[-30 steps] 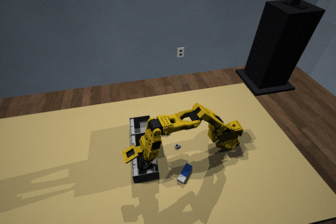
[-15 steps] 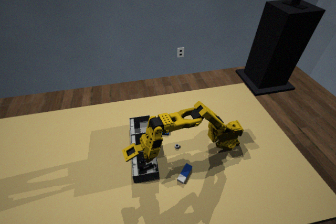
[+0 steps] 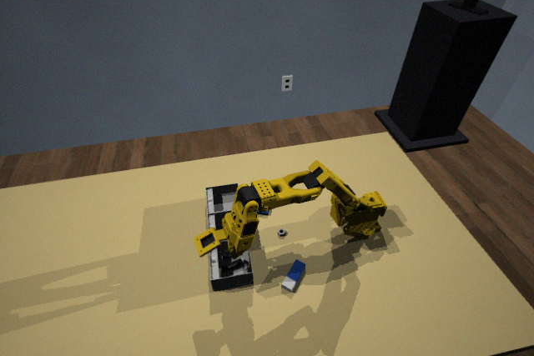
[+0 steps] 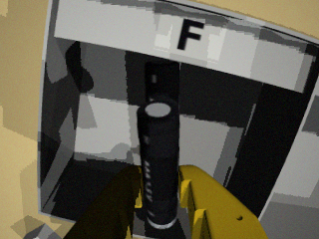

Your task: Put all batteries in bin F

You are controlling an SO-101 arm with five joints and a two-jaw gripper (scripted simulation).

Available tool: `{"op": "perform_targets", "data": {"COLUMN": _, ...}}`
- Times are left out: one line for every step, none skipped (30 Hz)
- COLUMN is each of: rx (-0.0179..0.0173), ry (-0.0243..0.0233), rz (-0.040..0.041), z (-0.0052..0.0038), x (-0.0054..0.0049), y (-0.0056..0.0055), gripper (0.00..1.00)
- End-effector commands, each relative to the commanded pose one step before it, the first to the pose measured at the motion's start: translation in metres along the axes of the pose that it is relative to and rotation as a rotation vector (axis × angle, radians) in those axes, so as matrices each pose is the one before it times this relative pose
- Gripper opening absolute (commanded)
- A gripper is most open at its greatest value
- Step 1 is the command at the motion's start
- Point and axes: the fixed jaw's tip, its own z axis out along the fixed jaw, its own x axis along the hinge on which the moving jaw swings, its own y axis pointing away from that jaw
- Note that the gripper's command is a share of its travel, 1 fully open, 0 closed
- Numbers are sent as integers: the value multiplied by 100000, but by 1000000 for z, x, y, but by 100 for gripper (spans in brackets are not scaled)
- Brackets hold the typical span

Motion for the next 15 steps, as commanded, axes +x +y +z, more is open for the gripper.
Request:
{"op": "perform_targets", "data": {"rx": -320, "ry": -9047, "rz": -2056, "z": -17747, "x": -11045, "y": 3436, "gripper": 0}}
{"op": "perform_targets", "data": {"rx": 0, "ry": 0, "rz": 0, "z": 696, "x": 178, "y": 8, "gripper": 0}}
{"op": "perform_targets", "data": {"rx": 0, "ry": 0, "rz": 0, "z": 718, "x": 198, "y": 2, "gripper": 0}}
{"op": "perform_targets", "data": {"rx": 0, "ry": 0, "rz": 0, "z": 694, "x": 196, "y": 2, "gripper": 0}}
{"op": "perform_targets", "data": {"rx": 0, "ry": 0, "rz": 0, "z": 623, "x": 184, "y": 8, "gripper": 0}}
{"op": "perform_targets", "data": {"rx": 0, "ry": 0, "rz": 0, "z": 505, "x": 150, "y": 2, "gripper": 0}}
{"op": "perform_targets", "data": {"rx": 0, "ry": 0, "rz": 0, "z": 370, "x": 109, "y": 1, "gripper": 0}}
{"op": "perform_targets", "data": {"rx": 0, "ry": 0, "rz": 0, "z": 223, "x": 73, "y": 1, "gripper": 0}}
{"op": "perform_targets", "data": {"rx": 0, "ry": 0, "rz": 0, "z": 94, "x": 26, "y": 0, "gripper": 0}}
{"op": "perform_targets", "data": {"rx": 0, "ry": 0, "rz": 0, "z": 11, "x": 7, "y": 0, "gripper": 0}}
{"op": "perform_targets", "data": {"rx": 0, "ry": 0, "rz": 0, "z": 0, "x": 0, "y": 0, "gripper": 0}}
{"op": "perform_targets", "data": {"rx": 0, "ry": 0, "rz": 0, "z": 0, "x": 0, "y": 0, "gripper": 0}}
{"op": "perform_targets", "data": {"rx": -2, "ry": 0, "rz": 1, "z": 16, "x": 2, "y": 0, "gripper": 0}}
{"op": "perform_targets", "data": {"rx": 0, "ry": 0, "rz": 0, "z": 100, "x": 27, "y": 0, "gripper": 0}}
{"op": "perform_targets", "data": {"rx": 0, "ry": 0, "rz": 0, "z": 224, "x": 56, "y": 0, "gripper": 0}}
